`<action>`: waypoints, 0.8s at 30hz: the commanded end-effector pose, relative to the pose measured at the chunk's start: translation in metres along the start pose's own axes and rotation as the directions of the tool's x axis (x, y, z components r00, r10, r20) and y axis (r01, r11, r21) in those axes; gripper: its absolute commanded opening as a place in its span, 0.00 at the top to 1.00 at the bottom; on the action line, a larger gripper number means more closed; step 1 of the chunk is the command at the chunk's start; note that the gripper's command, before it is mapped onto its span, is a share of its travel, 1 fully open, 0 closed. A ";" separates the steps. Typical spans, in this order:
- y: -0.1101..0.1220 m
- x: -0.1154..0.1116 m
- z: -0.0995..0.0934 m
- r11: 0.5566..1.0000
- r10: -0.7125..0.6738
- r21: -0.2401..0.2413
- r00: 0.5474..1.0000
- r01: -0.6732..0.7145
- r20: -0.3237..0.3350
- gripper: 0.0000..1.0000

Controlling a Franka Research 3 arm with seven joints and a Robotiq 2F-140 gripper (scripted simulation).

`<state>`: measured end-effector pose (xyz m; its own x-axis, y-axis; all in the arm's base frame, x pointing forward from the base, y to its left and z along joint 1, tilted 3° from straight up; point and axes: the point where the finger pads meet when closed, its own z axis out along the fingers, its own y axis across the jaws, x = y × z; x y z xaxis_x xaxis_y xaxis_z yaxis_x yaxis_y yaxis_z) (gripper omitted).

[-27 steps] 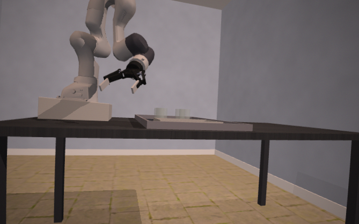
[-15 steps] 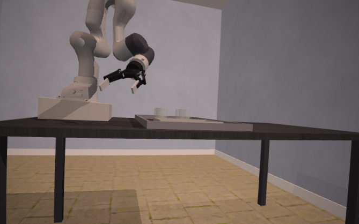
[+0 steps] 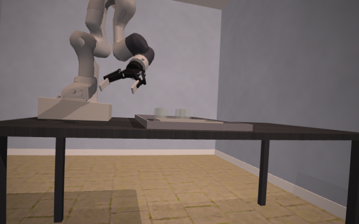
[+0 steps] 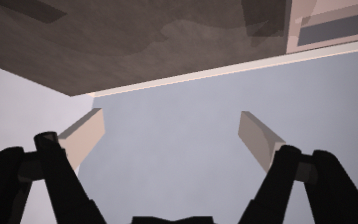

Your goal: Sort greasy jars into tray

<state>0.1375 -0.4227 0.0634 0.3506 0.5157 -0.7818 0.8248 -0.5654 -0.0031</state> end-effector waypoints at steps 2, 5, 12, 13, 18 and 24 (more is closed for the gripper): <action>0.000 0.000 0.000 1.000 0.000 0.000 1.000 0.000 0.000 0.00; 0.000 0.000 0.000 1.000 0.000 0.000 1.000 0.000 0.000 0.00; 0.029 -0.014 -0.017 0.990 0.144 -0.004 0.989 -0.144 0.016 0.00; 0.034 -0.016 -0.021 0.985 0.172 -0.005 0.985 -0.172 0.018 0.00; 0.060 -0.026 -0.041 0.951 0.310 -0.008 0.950 -0.310 0.021 0.00; 0.080 -0.032 -0.060 0.910 0.415 -0.009 0.910 -0.415 0.018 0.00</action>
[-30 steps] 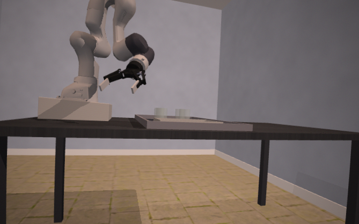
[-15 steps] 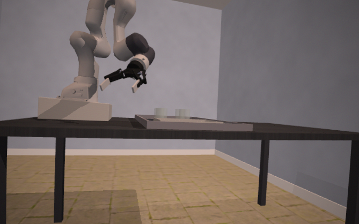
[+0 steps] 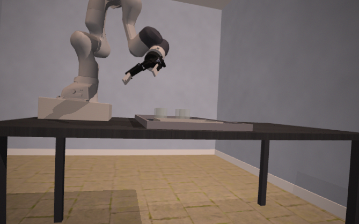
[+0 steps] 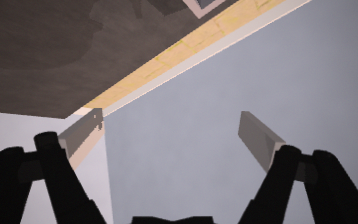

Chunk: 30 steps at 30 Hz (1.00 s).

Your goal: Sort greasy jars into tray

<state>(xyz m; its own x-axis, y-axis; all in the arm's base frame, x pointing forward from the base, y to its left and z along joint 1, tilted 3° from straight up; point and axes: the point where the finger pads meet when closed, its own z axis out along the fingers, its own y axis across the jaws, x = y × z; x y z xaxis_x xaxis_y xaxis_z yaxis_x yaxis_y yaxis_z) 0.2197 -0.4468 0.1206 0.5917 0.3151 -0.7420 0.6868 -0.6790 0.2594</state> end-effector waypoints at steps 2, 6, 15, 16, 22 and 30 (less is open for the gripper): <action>0.010 -0.004 -0.013 0.986 0.165 0.021 0.986 -0.165 0.021 0.00; 0.027 -0.001 -0.034 0.962 0.272 0.025 0.962 -0.272 0.013 0.00; 0.061 0.009 -0.086 0.870 0.490 0.057 0.871 -0.489 -0.016 0.00; 0.061 0.009 -0.086 0.870 0.490 0.057 0.871 -0.489 -0.016 0.00; 0.075 0.017 -0.119 0.802 0.595 0.089 0.803 -0.591 -0.034 0.00; 0.091 0.033 -0.175 0.676 0.734 0.161 0.677 -0.719 -0.057 0.00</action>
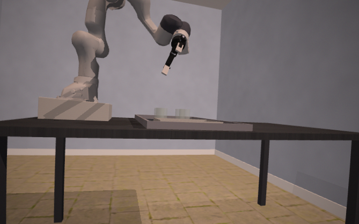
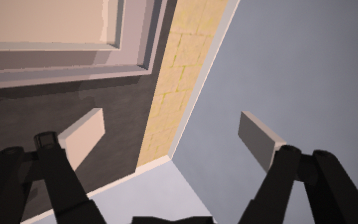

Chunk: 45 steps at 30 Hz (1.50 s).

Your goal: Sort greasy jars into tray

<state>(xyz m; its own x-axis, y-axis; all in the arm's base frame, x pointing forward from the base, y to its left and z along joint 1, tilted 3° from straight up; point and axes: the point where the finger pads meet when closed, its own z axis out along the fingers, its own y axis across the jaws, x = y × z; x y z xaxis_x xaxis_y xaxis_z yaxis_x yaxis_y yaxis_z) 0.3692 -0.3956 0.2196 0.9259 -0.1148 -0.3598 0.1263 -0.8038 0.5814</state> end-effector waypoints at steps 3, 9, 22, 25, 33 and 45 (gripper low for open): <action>-0.008 0.008 -0.031 0.979 0.198 0.047 0.980 -0.198 0.005 0.00; -0.017 0.024 -0.068 0.950 0.299 0.103 0.954 -0.296 -0.014 0.00; -0.046 0.053 -0.158 0.851 0.481 0.252 0.876 -0.460 -0.025 0.00; -0.056 0.059 -0.184 0.818 0.521 0.297 0.853 -0.492 -0.019 0.00; -0.087 0.070 -0.258 0.721 0.603 0.418 0.798 -0.553 0.014 0.00; -0.132 0.070 -0.355 0.592 0.657 0.558 0.750 -0.581 0.083 0.00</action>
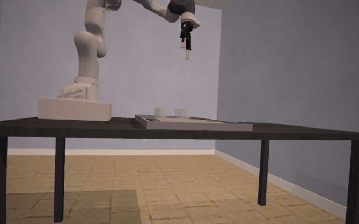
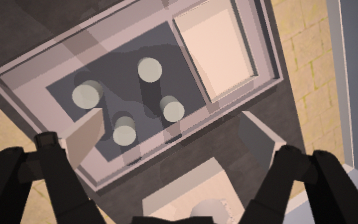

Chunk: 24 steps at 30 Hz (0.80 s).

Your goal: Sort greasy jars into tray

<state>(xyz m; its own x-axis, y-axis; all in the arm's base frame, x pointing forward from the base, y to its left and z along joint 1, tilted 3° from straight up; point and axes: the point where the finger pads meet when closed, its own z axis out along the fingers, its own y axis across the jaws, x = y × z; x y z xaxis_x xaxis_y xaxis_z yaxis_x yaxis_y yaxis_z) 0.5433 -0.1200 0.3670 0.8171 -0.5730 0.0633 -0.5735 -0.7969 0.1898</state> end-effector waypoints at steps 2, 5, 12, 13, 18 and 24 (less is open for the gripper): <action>-0.038 -0.024 -0.029 0.990 0.123 0.068 0.991 -0.126 0.044 0.00; -0.061 -0.037 -0.050 0.982 0.141 0.116 0.988 -0.148 0.063 0.00; -0.091 -0.056 -0.079 0.969 0.158 0.177 0.983 -0.173 0.094 0.00; -0.091 -0.056 -0.079 0.969 0.158 0.177 0.983 -0.173 0.094 0.00; -0.091 -0.056 -0.079 0.969 0.158 0.177 0.983 -0.173 0.094 0.00; -0.091 -0.056 -0.079 0.969 0.158 0.177 0.983 -0.173 0.094 0.00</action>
<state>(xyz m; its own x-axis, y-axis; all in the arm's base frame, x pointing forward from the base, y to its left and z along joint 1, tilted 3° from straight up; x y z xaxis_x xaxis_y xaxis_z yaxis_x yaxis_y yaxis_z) 0.5559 -0.0020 0.4251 0.7294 -0.6840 0.0091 -0.6841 -0.7294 -0.0017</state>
